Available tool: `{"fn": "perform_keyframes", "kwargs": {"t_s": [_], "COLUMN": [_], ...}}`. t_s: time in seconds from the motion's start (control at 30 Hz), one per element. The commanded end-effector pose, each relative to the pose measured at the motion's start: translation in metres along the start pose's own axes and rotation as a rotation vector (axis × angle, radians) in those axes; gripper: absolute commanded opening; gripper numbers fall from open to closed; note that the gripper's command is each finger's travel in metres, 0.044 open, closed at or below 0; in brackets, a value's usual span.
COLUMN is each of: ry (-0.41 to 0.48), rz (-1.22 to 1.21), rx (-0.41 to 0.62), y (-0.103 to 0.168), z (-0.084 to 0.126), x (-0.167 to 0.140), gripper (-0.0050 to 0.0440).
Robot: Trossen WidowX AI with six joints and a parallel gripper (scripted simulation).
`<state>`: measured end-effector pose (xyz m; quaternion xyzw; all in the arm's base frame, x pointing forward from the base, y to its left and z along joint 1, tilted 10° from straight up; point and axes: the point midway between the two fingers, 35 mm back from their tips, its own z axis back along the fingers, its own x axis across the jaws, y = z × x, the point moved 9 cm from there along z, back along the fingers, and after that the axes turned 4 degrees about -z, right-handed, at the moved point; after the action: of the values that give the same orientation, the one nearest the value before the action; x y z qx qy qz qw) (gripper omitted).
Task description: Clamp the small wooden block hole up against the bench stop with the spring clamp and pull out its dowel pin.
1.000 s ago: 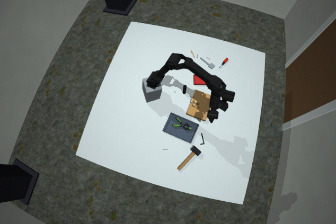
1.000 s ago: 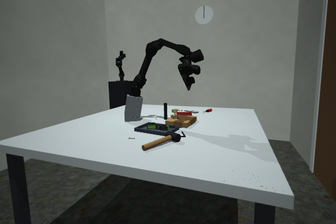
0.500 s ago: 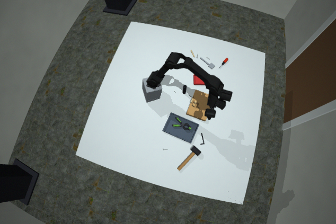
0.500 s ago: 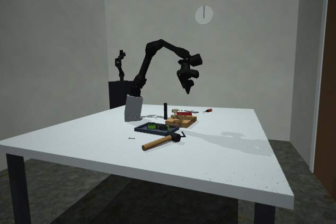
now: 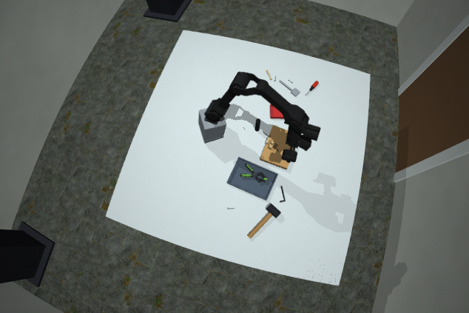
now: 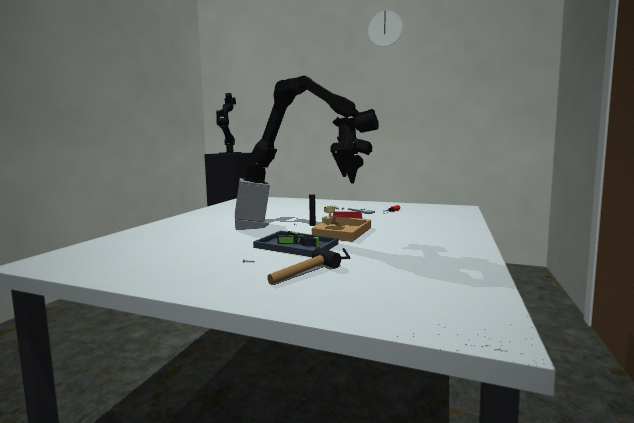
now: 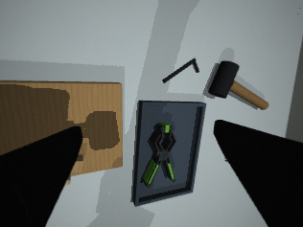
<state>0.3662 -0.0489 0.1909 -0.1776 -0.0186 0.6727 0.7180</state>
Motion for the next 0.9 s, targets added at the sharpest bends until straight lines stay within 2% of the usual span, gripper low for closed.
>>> {"fn": "perform_keyframes", "kwargs": {"t_s": [0.0, 0.87], "ry": [-0.036, -0.226], "rz": [-0.007, -0.055], "rx": [0.013, 0.099], "y": [0.008, 0.044], "z": [-0.003, -0.021], "x": [0.007, 0.038], "gripper": [0.044, 0.044]}}
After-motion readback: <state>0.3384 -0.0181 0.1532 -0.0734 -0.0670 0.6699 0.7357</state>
